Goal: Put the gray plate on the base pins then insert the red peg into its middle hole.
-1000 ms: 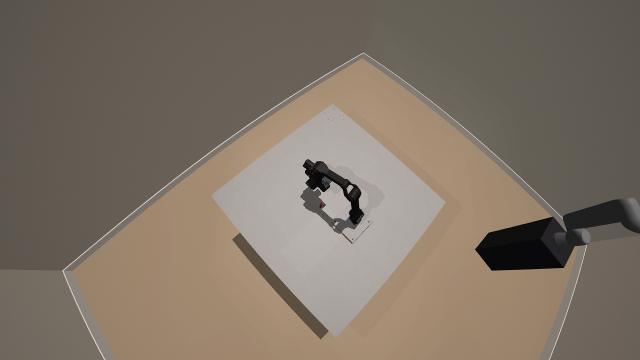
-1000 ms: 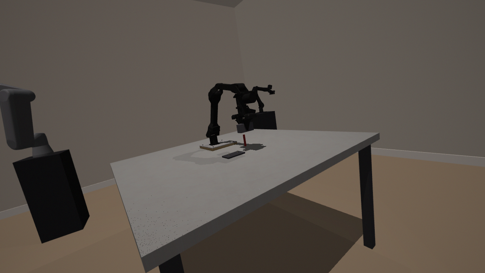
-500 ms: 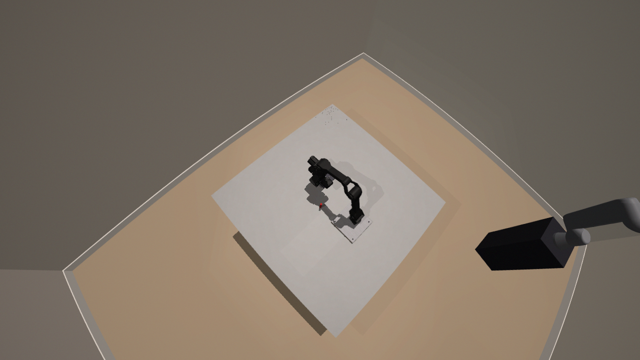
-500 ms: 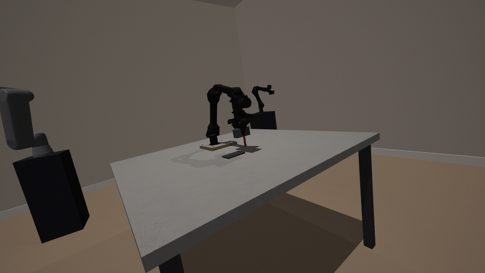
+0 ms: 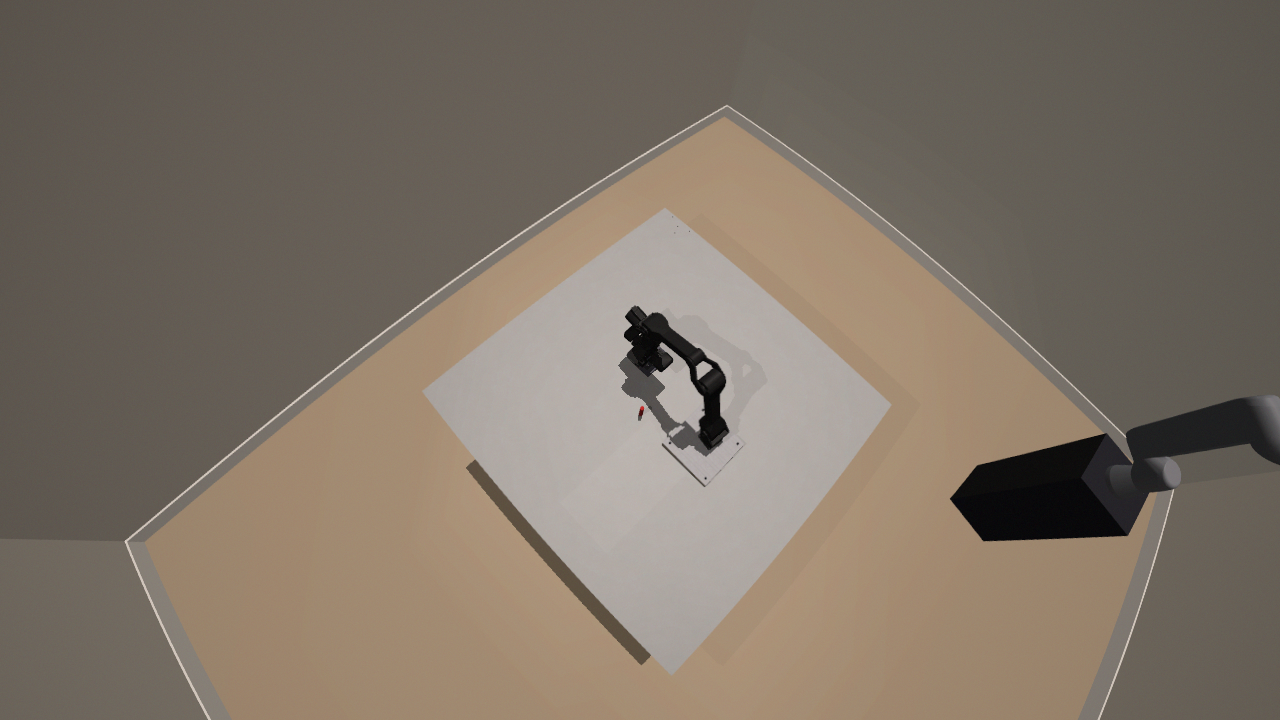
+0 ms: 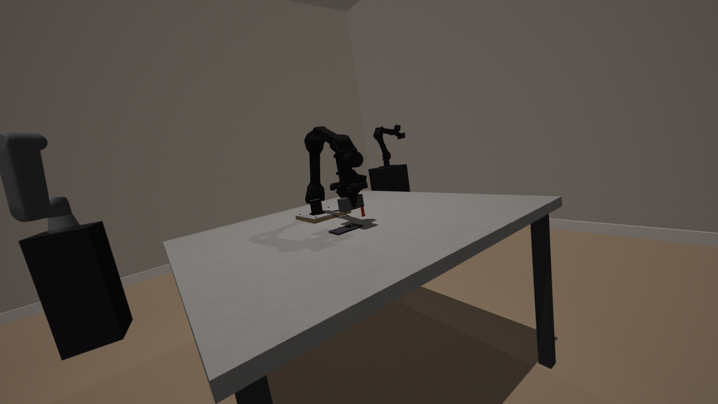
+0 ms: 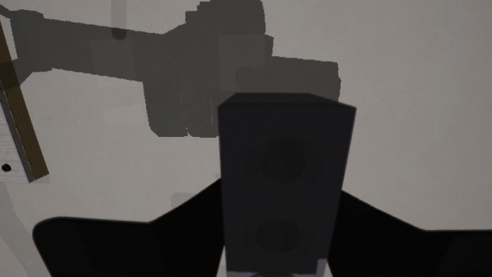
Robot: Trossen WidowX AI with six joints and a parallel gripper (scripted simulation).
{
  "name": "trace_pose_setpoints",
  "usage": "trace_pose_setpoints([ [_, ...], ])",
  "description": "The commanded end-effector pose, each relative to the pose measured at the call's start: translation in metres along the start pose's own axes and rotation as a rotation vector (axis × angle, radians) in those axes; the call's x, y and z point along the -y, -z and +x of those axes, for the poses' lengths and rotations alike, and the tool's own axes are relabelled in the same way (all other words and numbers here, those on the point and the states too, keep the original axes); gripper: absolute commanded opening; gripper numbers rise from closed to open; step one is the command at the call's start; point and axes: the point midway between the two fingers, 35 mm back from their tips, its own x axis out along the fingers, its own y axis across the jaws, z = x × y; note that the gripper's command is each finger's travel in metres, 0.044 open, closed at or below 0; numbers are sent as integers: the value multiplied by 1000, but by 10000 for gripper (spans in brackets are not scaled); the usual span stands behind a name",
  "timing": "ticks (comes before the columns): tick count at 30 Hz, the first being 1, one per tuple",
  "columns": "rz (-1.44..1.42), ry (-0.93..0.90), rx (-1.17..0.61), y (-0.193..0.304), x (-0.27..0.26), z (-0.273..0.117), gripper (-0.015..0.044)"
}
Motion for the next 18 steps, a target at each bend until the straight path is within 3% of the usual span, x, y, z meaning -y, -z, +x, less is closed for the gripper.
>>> trace_pose_setpoints([
  [1,-4,-8,-1,9,-2,7,0],
  [18,-14,-13,-13,39,-7,23,0],
])
